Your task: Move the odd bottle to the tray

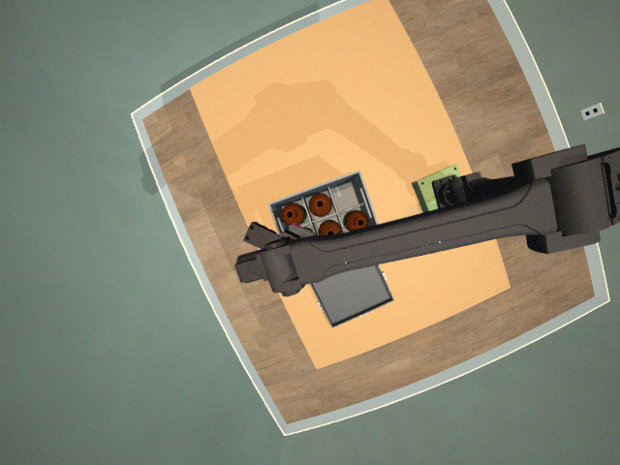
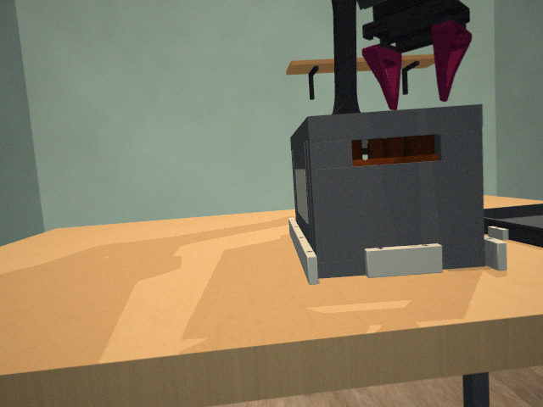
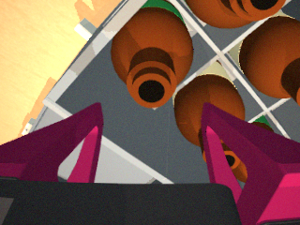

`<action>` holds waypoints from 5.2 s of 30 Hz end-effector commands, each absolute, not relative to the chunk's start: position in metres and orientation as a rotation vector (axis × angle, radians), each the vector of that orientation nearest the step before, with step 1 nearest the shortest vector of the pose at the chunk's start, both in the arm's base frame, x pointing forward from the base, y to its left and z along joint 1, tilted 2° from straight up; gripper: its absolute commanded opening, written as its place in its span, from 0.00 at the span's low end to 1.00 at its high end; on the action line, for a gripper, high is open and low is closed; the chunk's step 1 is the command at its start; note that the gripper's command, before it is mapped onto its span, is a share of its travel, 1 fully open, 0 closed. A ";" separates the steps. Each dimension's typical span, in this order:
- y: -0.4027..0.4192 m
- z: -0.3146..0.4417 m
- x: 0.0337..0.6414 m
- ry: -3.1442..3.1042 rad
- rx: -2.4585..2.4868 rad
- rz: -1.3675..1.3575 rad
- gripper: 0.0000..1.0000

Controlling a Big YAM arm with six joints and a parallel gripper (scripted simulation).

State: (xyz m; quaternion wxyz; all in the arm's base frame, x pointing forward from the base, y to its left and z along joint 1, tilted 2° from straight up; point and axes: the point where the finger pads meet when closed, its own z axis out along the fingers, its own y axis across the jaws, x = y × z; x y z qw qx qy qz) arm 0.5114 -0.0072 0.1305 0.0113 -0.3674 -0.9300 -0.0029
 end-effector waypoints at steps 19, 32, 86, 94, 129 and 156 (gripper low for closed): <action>0.000 0.104 0.511 -2.893 -1.141 -0.003 0.61; 0.000 0.090 0.511 -2.893 -1.141 -0.003 0.61; 0.000 0.080 0.509 -2.893 -1.141 -0.003 0.61; 0.000 0.080 0.509 -2.893 -1.141 -0.003 0.00; 0.000 0.081 0.509 -2.892 -1.138 -0.002 0.00; 0.000 0.081 0.509 -2.892 -1.138 -0.002 0.00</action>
